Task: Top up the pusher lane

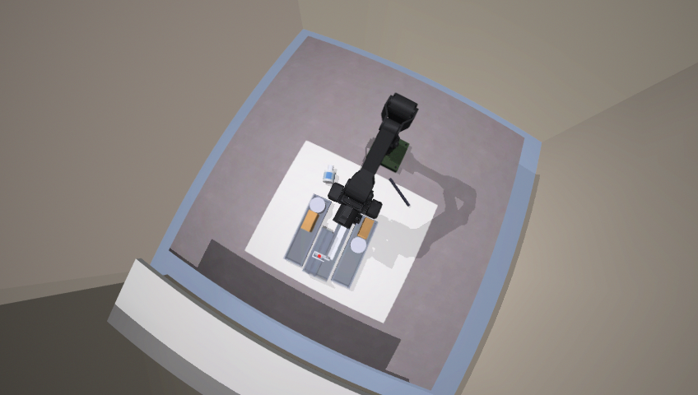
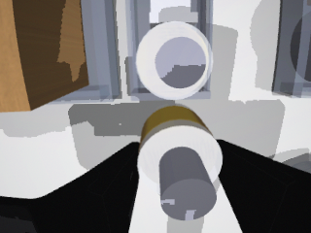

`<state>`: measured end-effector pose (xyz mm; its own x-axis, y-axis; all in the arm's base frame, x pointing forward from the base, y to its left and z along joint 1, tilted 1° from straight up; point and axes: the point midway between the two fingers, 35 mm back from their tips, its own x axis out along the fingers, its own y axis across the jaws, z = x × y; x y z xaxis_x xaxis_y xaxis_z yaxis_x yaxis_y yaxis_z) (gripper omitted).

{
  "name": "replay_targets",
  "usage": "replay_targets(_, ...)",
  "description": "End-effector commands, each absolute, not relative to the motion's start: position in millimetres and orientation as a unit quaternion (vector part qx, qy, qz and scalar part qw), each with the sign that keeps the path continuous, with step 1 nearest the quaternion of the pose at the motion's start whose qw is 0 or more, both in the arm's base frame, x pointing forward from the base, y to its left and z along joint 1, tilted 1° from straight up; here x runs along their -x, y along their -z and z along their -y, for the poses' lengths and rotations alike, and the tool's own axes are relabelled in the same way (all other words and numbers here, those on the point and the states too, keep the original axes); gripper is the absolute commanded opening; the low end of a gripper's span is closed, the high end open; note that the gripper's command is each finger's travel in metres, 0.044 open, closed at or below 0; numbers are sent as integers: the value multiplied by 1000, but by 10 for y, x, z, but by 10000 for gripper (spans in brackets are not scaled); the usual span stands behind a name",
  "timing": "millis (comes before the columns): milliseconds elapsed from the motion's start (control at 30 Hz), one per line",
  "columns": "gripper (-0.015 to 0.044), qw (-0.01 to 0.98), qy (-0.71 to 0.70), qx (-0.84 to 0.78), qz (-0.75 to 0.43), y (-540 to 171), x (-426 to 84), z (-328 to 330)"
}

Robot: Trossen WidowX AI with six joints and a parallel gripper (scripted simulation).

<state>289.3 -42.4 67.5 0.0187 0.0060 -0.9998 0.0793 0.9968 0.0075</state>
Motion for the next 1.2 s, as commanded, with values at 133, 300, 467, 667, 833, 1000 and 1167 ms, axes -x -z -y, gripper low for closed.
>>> replay_targets(133,0,713,24,-31,-700,-663,-2922,424)
replay_targets(300,0,714,24,-31,-700,-664,-2941,426)
replay_targets(467,0,714,24,-31,-700,-664,-2961,428)
replay_targets(667,0,714,24,-31,-699,-664,-2985,430)
replay_targets(833,0,714,24,-31,-699,-664,-3005,431)
replay_targets(1000,0,714,24,-31,-699,-665,-3025,433)
replay_targets(1167,0,714,24,-31,-699,-665,-3045,435)
